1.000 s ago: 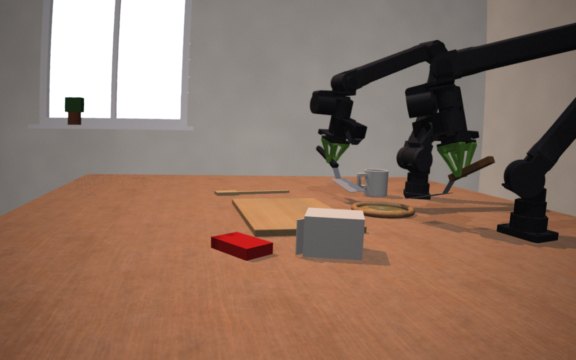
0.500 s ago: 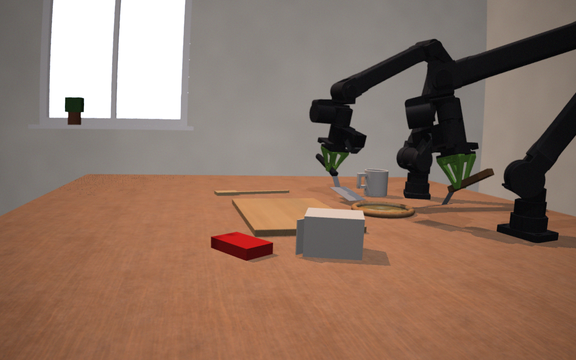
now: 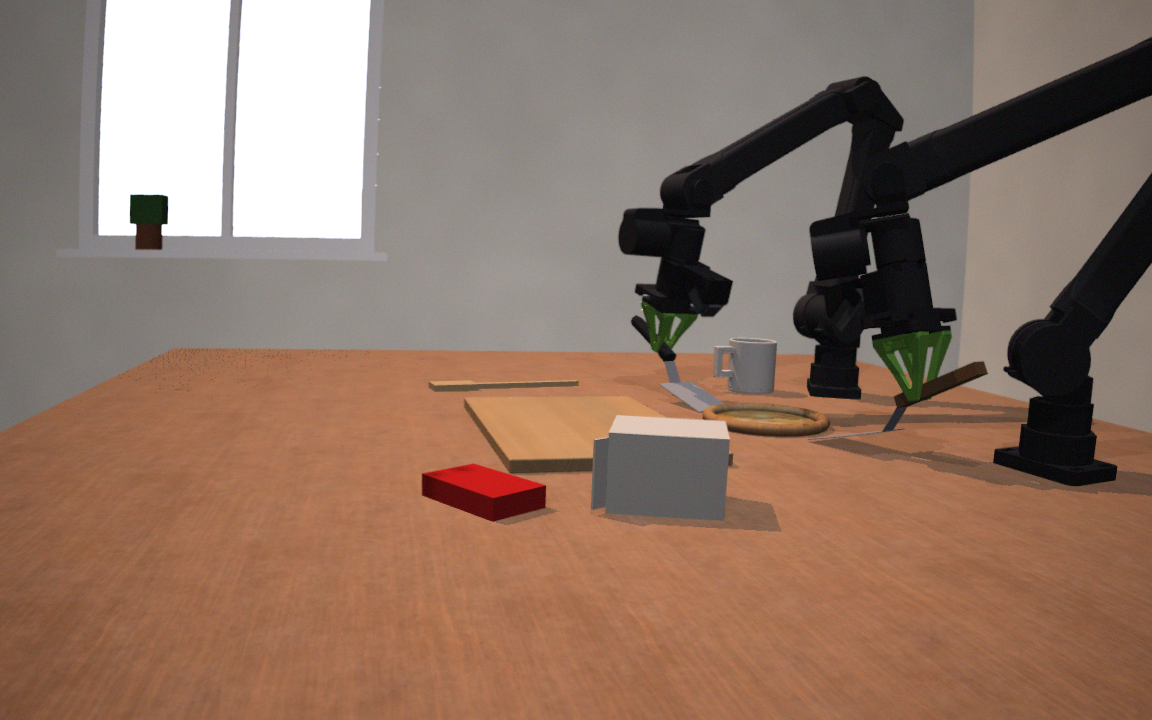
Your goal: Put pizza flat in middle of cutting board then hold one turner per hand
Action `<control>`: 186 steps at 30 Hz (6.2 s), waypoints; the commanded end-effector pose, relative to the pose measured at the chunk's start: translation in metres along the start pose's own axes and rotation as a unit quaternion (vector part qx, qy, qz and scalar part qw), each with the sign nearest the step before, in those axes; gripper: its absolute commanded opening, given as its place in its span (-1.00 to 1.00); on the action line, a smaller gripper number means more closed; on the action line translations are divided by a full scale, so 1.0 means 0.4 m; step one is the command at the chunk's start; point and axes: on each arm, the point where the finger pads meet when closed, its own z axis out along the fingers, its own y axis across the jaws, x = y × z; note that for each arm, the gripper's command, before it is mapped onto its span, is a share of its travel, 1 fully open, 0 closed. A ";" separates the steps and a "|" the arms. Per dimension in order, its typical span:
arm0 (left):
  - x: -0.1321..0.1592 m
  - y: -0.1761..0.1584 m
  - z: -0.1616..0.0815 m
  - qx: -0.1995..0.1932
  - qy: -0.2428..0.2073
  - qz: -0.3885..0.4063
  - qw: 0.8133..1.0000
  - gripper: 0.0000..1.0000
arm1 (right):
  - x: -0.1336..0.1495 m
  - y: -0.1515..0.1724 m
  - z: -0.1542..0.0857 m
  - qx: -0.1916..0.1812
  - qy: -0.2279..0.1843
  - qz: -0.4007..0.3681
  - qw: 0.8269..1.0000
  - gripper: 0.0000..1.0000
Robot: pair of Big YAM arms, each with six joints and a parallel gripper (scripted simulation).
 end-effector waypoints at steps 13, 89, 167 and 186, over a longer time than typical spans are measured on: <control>-0.033 0.039 -0.046 -0.020 -0.026 -0.010 0.999 -0.87 | -0.011 -0.042 -0.065 0.028 0.003 0.011 1.000 -0.87; -0.033 0.036 -0.054 -0.020 -0.032 -0.009 0.999 -0.87 | -0.223 -0.058 -0.117 0.028 -0.013 0.009 0.999 -0.87; -0.042 0.046 -0.072 -0.024 -0.037 -0.008 0.999 -0.87 | -0.427 -0.043 -0.157 0.022 -0.001 0.008 1.000 -0.87; -0.020 0.051 -0.096 -0.027 -0.057 -0.009 0.998 -0.87 | -0.455 -0.046 -0.164 0.021 0.008 0.001 1.000 -0.87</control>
